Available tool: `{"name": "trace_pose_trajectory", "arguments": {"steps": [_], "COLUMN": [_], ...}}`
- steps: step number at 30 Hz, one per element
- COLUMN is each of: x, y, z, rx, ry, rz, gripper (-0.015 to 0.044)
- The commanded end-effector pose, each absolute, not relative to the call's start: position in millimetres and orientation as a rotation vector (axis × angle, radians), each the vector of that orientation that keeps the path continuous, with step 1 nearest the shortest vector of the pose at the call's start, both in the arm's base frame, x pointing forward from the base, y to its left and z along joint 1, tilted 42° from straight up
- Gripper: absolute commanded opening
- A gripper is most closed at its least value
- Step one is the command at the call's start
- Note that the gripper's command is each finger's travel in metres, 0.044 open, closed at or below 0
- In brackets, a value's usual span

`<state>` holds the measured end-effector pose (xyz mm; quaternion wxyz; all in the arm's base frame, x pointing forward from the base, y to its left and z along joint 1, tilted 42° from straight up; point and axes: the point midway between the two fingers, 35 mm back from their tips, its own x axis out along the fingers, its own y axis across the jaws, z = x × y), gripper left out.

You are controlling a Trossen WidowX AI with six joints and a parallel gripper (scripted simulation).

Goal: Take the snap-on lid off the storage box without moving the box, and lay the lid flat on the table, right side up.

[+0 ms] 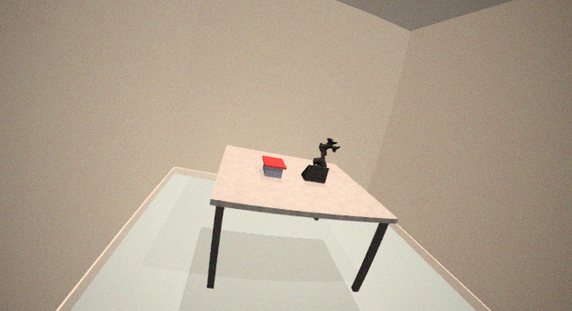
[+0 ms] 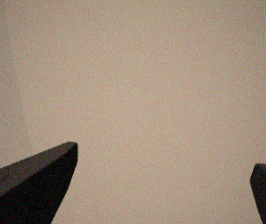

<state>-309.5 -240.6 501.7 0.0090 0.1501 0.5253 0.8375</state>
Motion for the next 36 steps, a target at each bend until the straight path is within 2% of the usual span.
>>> {"name": "trace_pose_trajectory", "arguments": {"steps": [1, 6, 7, 10, 13, 20, 23, 30, 32, 36], "x": [-308, -276, -268, -244, -231, -164, -147, -65, -58, -15], "y": [-240, -205, -196, -168, -154, -79, -60, 28, 34, 76], "z": [504, 552, 562, 589, 602, 648, 655, 668, 667, 657], "rx": [0.476, 0.655, 0.696, 0.802, 0.846, 1.0, 1.023, 1.044, 1.036, 0.96], "ry": [1.664, 2.251, 2.382, 2.737, 2.911, 3.633, 3.76, 4.186, 4.21, 4.273], "rz": [2.608, 2.34, 2.261, 2.005, 1.858, 0.997, 0.775, -0.435, -0.551, -1.267], "gripper": [0.0374, 0.0243, 0.0235, 0.0235, 0.0235, 0.0235, 0.0235, 0.0235, 0.0235, 0.0235]}}
